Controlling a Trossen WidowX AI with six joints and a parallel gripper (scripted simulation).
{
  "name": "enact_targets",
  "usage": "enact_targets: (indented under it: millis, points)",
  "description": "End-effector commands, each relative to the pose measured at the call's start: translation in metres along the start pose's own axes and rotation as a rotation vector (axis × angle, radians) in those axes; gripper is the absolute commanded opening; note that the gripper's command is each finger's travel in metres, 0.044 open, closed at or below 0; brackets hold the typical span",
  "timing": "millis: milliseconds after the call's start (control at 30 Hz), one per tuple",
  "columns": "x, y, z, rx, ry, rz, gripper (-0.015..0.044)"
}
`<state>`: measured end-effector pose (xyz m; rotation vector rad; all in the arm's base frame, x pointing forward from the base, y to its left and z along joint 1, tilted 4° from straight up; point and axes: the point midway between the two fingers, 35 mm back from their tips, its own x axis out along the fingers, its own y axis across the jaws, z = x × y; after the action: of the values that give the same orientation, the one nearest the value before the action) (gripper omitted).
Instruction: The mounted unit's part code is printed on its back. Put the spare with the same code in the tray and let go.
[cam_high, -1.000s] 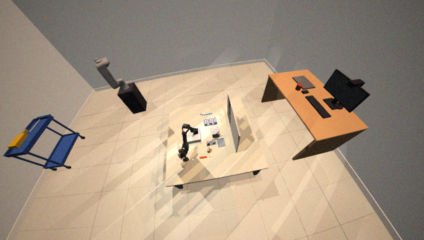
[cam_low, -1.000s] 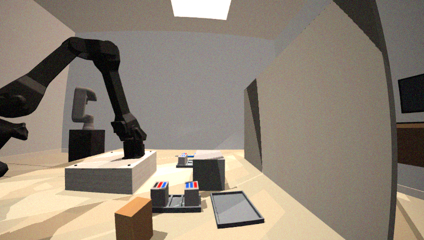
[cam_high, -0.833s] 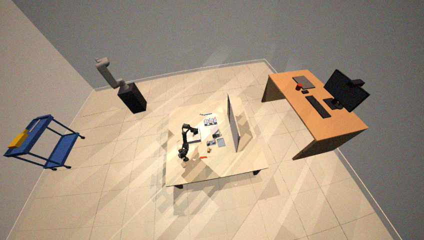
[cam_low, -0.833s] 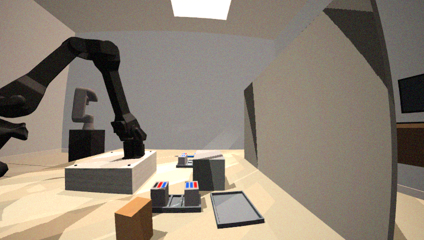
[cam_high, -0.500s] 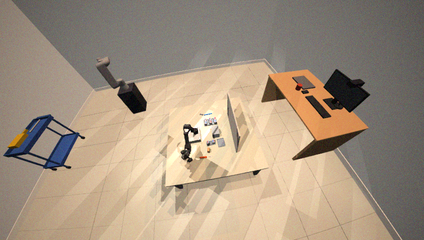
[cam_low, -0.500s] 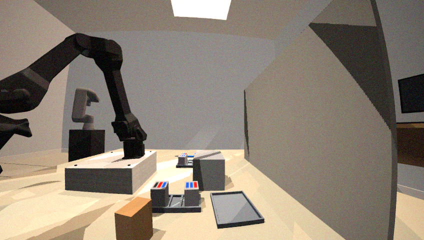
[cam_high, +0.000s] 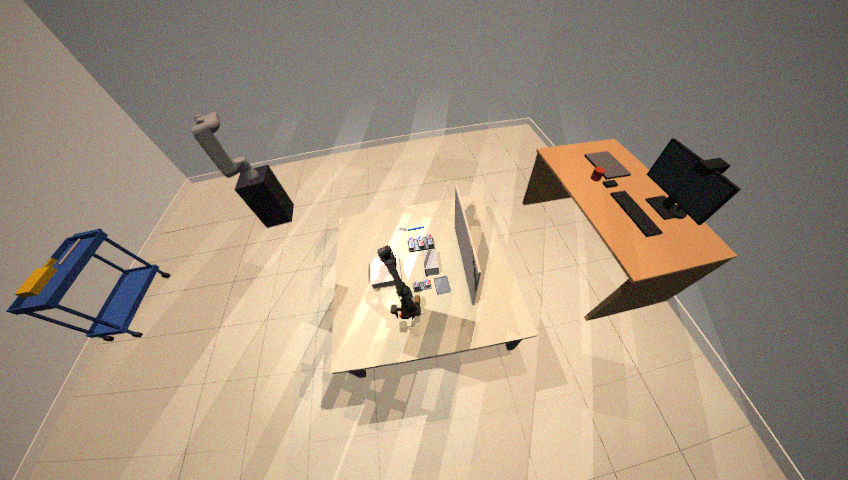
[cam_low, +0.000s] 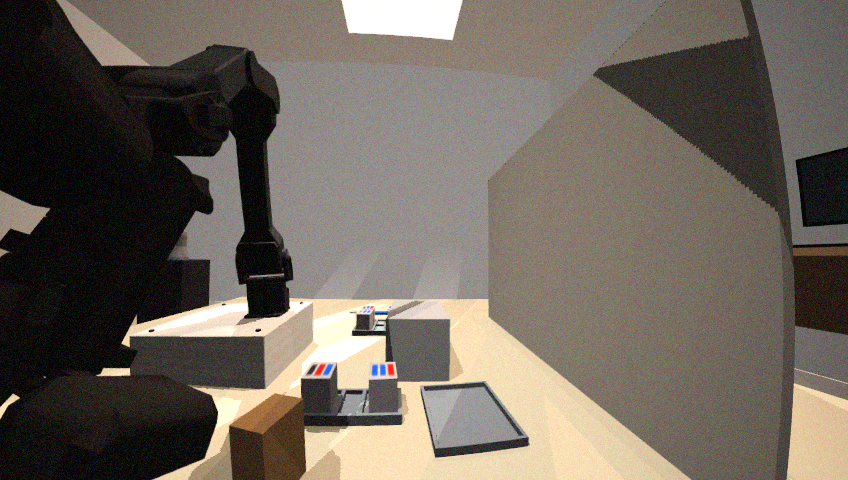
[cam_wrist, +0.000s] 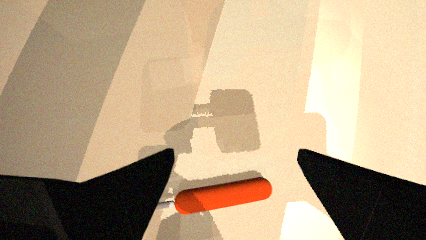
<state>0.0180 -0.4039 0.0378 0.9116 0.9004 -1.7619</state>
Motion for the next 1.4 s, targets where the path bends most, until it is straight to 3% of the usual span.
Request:
enact_targets:
  millis: [0,500,767,1000,1367]
  points:
    - [-0.034,0.063,-0.015,-0.208,0.024,0.093,0.0440]
    - [-0.173,0.207,-0.139,-0.846,0.095,0.352,0.0440]
    - [-0.257,0.228,-0.231,-1.240,0.131,0.437,0.0440]
    - [-0.327,0.210,-0.313,-1.589,0.157,0.487,0.0440]
    - [-0.337,0.205,-0.326,-1.645,0.161,0.493,0.0440]
